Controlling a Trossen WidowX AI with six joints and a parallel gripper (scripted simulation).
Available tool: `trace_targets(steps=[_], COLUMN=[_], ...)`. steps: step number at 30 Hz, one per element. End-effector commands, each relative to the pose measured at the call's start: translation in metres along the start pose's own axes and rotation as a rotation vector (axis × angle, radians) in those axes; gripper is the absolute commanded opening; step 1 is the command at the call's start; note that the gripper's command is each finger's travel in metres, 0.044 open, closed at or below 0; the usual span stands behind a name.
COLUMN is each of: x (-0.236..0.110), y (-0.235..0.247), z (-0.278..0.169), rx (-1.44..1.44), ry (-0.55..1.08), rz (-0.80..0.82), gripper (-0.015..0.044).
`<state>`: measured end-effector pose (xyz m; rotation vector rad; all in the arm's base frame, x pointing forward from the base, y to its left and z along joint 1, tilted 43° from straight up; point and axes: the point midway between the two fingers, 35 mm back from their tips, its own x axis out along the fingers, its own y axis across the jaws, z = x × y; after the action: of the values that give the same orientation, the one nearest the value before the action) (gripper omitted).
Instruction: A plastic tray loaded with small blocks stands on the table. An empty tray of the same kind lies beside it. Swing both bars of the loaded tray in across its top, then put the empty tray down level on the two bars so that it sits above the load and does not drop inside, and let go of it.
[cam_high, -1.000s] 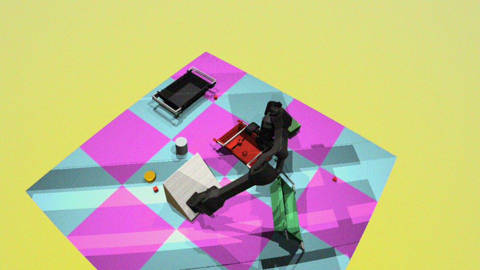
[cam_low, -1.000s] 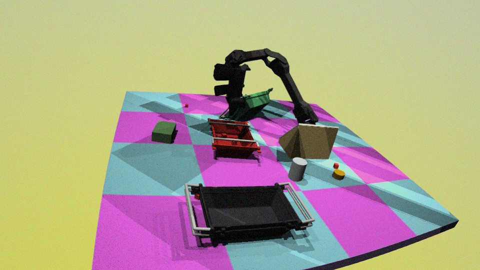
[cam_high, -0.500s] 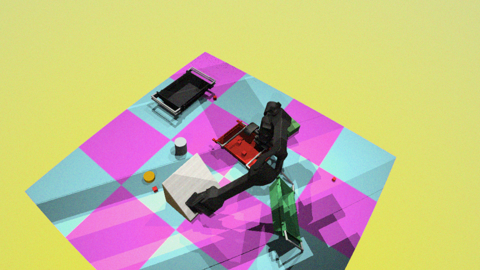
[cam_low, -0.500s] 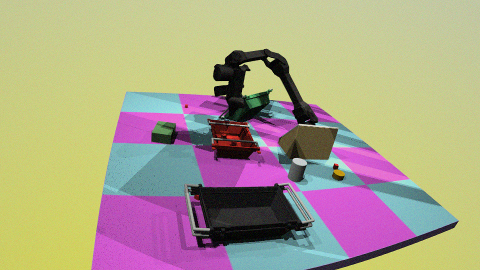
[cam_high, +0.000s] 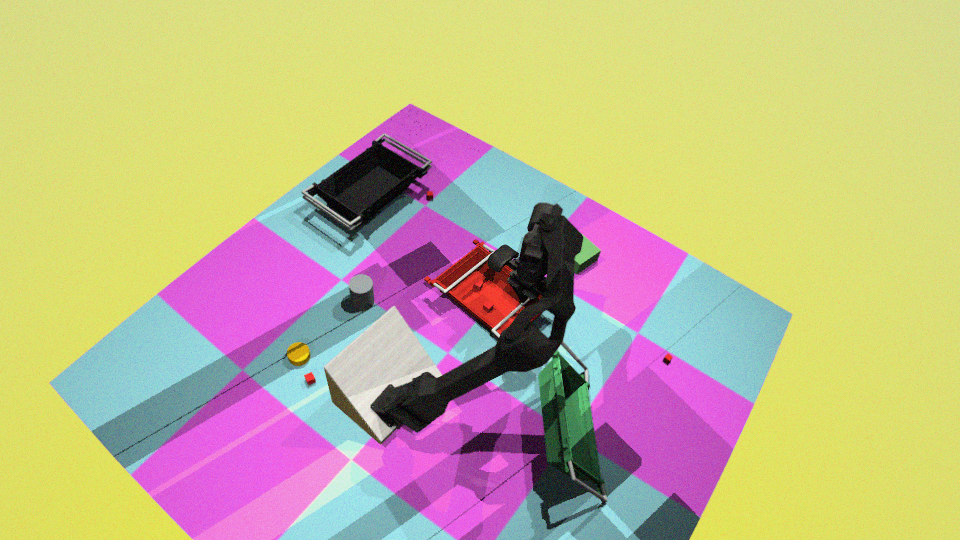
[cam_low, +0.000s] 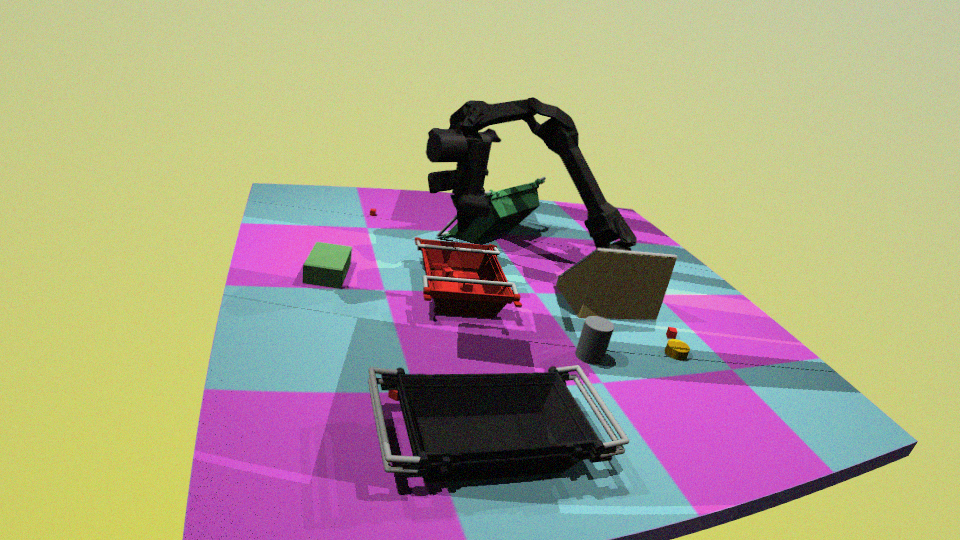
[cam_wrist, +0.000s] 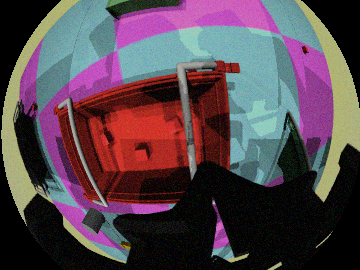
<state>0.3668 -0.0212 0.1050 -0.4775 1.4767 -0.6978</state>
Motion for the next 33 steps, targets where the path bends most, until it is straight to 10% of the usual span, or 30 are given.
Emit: trace_targets(steps=[1,33], x=[0.0006,-0.0003], y=[0.0,-0.0033], z=[0.0,-0.0003], rx=[-0.004,-0.008], ry=[0.001,0.0], rz=[0.0,0.001], gripper=[0.0,0.0])
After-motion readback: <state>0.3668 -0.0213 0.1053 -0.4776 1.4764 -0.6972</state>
